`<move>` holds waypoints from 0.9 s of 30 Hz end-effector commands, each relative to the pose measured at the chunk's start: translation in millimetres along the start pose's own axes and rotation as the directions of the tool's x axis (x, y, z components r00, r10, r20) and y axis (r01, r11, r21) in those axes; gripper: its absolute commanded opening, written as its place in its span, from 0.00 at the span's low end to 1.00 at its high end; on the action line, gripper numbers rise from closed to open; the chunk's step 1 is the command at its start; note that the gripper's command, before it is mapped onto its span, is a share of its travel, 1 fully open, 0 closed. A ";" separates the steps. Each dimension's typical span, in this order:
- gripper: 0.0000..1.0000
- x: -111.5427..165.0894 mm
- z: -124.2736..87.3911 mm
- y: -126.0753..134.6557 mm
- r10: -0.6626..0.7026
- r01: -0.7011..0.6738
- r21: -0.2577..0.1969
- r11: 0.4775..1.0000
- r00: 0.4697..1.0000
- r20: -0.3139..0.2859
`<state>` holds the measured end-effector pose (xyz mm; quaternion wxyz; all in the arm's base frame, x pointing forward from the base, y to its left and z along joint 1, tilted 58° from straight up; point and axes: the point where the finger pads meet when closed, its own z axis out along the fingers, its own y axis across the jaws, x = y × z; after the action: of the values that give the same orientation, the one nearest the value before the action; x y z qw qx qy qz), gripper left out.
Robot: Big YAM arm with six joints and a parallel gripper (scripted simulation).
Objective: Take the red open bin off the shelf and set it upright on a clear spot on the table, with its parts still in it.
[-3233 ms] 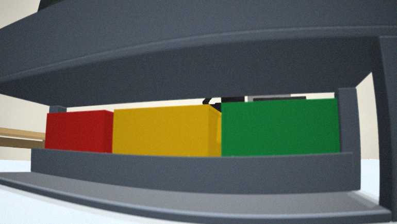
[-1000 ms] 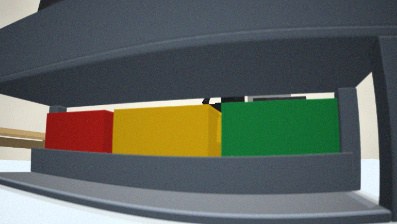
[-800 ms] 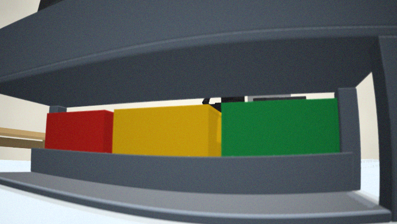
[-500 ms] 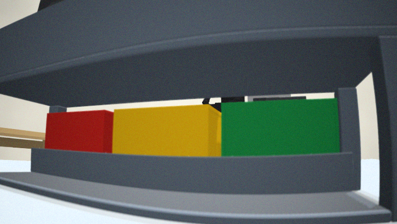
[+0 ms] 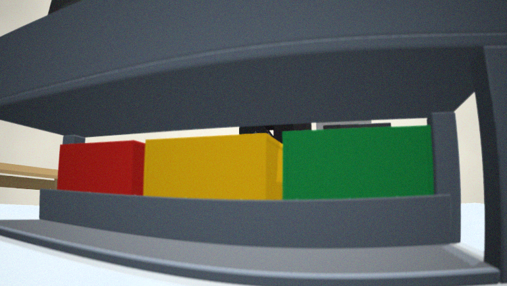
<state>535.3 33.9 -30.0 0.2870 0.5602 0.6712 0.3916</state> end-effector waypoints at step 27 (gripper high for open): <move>0.43 4.0 -85.5 -23.6 0.005 -0.005 0.048 0.999 1.000 -0.006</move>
<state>472.9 20.0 10.6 0.2869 0.5592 0.6719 0.3919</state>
